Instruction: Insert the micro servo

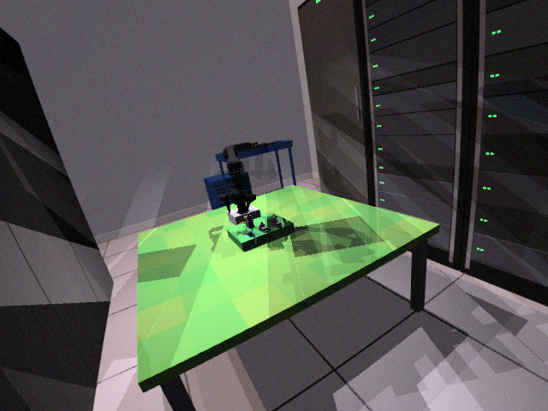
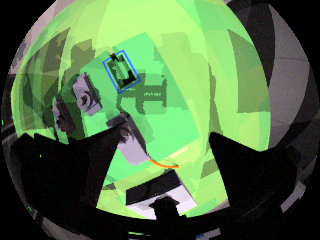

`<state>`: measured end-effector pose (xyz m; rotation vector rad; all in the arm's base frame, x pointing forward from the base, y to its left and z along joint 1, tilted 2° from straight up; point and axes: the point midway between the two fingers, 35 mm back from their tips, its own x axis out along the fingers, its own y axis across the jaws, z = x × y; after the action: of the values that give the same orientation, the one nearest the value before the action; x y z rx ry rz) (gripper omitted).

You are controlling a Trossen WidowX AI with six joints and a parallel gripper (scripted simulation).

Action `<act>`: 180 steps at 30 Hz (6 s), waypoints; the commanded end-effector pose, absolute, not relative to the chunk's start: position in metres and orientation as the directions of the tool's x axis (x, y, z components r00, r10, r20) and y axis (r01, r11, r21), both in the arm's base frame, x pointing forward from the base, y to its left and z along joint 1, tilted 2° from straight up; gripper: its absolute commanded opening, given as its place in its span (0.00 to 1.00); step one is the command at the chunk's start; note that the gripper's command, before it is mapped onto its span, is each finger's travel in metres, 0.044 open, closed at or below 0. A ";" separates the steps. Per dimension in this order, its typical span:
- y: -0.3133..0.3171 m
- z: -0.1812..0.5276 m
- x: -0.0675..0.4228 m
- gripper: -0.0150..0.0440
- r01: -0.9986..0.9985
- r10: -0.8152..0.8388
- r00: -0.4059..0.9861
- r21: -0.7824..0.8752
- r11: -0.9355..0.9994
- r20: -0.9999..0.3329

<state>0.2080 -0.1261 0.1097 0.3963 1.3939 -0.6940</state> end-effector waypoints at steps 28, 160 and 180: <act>-0.079 0.081 0.197 1.00 0.201 0.014 0.000 0.013 0.979 -1.000; -0.122 0.091 0.214 0.25 0.808 0.010 0.001 -0.005 -0.589 -1.000; -0.122 0.091 0.214 0.25 0.244 0.010 0.001 -0.009 -0.970 -1.000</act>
<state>0.2139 -0.1216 0.0910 2.0531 0.3469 -2.0504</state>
